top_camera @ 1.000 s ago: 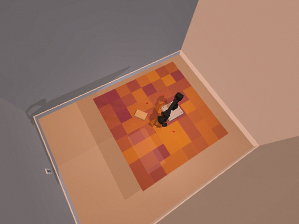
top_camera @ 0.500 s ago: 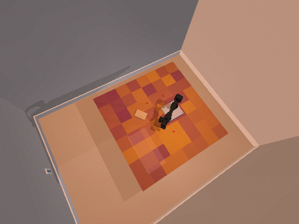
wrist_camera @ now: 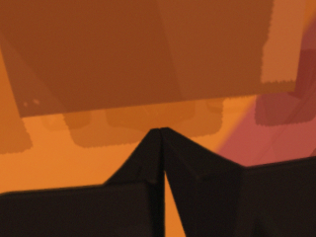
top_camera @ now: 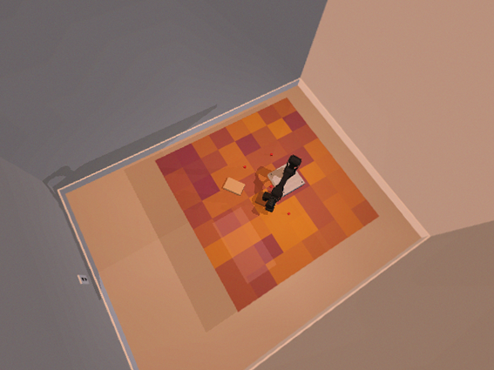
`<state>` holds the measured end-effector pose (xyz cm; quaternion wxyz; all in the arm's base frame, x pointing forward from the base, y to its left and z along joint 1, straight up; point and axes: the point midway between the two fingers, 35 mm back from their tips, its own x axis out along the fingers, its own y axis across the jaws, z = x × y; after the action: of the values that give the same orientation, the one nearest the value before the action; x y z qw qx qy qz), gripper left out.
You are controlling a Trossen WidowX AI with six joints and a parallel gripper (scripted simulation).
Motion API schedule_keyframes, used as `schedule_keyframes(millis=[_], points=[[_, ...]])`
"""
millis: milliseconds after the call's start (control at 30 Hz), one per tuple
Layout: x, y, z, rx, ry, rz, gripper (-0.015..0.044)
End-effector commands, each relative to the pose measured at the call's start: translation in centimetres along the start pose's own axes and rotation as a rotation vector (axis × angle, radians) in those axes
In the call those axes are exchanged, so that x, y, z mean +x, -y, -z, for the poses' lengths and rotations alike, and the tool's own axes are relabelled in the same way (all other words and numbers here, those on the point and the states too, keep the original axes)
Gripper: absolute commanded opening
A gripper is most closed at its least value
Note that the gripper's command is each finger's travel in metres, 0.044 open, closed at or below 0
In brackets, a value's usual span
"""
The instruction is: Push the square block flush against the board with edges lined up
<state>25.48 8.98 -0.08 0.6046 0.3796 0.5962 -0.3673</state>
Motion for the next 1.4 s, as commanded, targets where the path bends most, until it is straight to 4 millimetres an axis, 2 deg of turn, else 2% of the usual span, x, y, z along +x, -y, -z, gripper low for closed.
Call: schedule_keyframes(millis=[0,1367], points=[[0.0,-0.1,-0.4,-0.002,0.0,-0.002,0.0],[0.0,-0.6,-4.2,-0.002,0.003,-0.003,0.0]])
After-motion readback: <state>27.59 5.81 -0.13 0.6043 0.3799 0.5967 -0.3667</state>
